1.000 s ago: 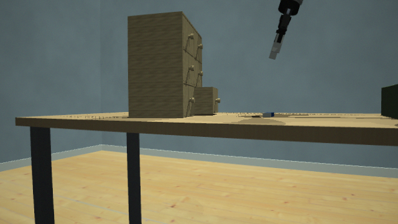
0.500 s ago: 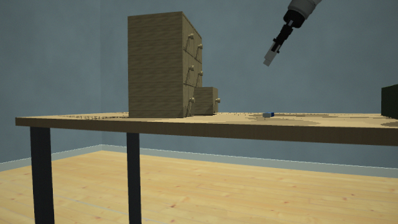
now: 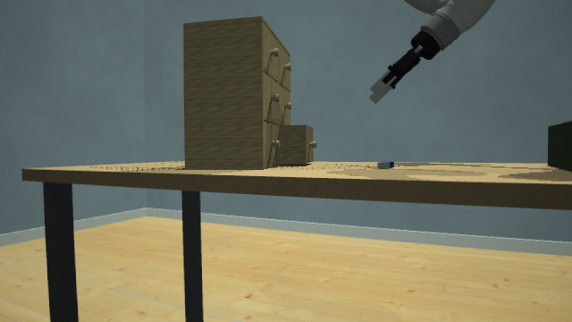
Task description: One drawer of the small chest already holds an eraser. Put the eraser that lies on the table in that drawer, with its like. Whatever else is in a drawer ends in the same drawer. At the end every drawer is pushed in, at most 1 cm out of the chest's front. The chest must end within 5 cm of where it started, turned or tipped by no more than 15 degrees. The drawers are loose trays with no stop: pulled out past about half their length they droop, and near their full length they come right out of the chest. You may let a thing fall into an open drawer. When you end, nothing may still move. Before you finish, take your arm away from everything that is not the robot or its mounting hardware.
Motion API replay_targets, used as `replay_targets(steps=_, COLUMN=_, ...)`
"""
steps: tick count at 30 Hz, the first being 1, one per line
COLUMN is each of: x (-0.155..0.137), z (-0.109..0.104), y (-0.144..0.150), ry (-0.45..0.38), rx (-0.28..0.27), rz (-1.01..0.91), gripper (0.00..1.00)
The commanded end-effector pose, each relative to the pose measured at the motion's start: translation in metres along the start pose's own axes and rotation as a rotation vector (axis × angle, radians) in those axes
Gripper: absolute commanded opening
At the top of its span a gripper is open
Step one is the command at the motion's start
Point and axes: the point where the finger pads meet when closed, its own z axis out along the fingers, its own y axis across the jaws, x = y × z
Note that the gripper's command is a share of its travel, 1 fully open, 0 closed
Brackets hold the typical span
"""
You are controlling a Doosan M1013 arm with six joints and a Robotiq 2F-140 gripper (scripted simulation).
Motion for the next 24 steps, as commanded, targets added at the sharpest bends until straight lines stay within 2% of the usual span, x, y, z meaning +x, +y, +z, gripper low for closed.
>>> replay_targets(steps=1, x=-0.002, z=0.012, y=-0.005, ry=0.193, rx=0.0, rz=-0.021, gripper=1.0)
replay_targets(steps=7, x=-0.002, z=0.026, y=-0.005, ry=0.319, rx=-0.001, rz=-0.02, gripper=1.0)
replay_targets(steps=11, x=-0.002, z=0.033, y=-0.005, ry=0.373, rx=-0.001, rz=-0.019, gripper=1.0)
replay_targets(steps=16, x=-0.002, z=0.037, y=-0.005, ry=0.407, rx=0.0, rz=-0.019, gripper=1.0)
replay_targets(steps=24, x=-0.002, z=0.038, y=-0.005, ry=0.417, rx=-0.001, rz=-0.019, gripper=1.0)
